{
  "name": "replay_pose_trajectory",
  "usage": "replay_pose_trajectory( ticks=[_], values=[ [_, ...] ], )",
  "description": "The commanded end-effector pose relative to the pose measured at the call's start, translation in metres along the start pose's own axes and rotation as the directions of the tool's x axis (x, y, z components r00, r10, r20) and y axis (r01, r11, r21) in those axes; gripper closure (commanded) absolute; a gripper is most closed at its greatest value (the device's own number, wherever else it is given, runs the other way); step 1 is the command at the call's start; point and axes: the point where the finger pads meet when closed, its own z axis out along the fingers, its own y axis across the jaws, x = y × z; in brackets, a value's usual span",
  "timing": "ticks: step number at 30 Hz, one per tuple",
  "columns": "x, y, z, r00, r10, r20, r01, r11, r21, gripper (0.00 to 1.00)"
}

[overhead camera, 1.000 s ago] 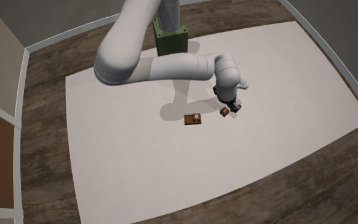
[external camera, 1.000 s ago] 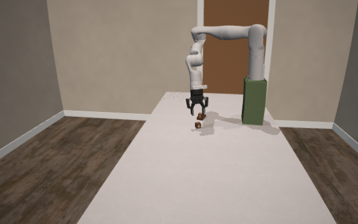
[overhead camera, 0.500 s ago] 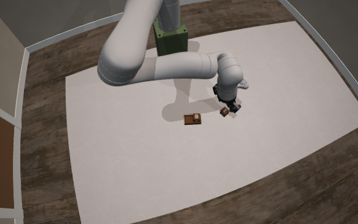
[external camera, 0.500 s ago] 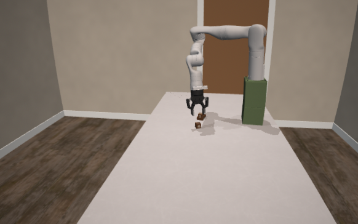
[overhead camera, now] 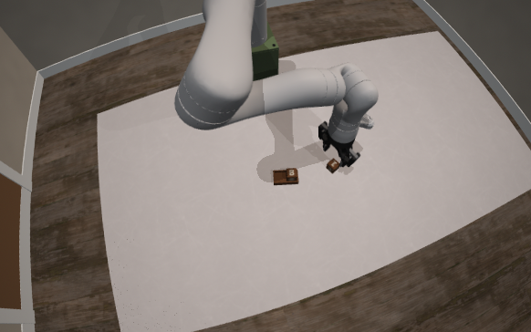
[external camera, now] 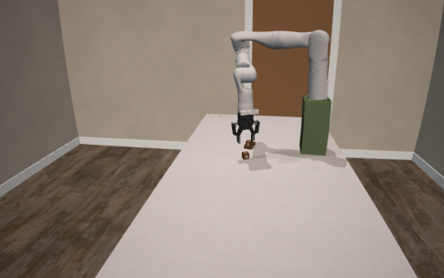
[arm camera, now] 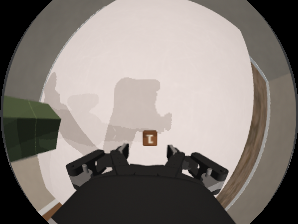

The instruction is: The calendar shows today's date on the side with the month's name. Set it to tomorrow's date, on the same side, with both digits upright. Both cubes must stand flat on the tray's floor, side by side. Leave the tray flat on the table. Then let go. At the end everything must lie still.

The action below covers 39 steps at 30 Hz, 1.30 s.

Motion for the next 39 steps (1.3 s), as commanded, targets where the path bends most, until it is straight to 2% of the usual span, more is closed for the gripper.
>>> replay_pose_trajectory(
  ticks=[1,12,13,39],
  values=[
    [0.0092,0.0012,-0.0015,0.999,-0.026,0.022,0.027,1.000,-0.005,0.33],
    [0.0096,0.0028,-0.0027,0.998,-0.025,0.053,0.026,1.000,-0.014,0.33],
    [0.0096,0.0028,-0.0027,0.998,-0.025,0.053,0.026,1.000,-0.014,0.00],
    [0.0097,0.0028,-0.0027,0.998,-0.021,0.053,0.021,1.000,-0.014,0.00]
  ],
)
